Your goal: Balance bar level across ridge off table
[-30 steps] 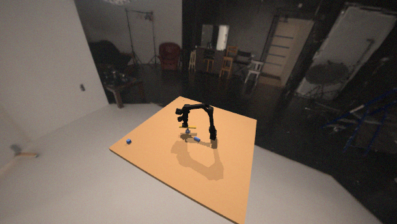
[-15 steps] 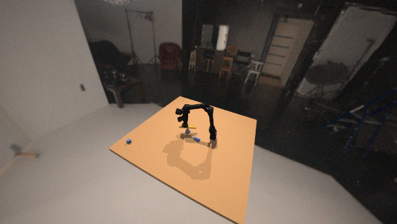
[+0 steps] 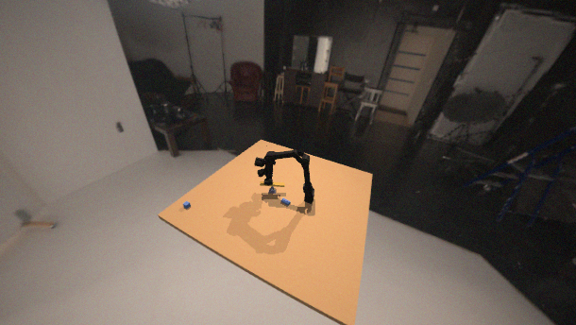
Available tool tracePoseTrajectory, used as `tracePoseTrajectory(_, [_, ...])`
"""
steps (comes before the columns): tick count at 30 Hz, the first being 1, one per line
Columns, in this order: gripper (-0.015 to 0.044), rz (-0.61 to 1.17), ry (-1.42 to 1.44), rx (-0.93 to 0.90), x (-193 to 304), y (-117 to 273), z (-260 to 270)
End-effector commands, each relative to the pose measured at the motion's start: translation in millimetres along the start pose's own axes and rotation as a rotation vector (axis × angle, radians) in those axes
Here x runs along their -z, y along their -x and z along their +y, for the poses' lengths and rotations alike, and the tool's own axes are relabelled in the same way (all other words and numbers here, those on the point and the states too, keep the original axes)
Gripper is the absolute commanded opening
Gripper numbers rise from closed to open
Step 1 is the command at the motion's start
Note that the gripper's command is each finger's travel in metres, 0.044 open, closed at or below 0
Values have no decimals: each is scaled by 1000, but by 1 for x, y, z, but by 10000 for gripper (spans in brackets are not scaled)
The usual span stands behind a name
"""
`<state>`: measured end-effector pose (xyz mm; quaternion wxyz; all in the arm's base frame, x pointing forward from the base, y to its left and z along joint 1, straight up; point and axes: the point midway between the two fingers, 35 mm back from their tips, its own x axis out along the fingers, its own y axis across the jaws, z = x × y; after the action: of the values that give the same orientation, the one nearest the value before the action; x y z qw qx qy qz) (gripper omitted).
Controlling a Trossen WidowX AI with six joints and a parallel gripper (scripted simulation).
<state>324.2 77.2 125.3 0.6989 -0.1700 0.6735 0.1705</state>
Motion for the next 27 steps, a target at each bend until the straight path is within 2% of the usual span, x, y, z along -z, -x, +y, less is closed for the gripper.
tracePoseTrajectory(1, [0,4,-3,0,1,-2,0])
tracePoseTrajectory(27, [0,4,-3,0,1,-4,0])
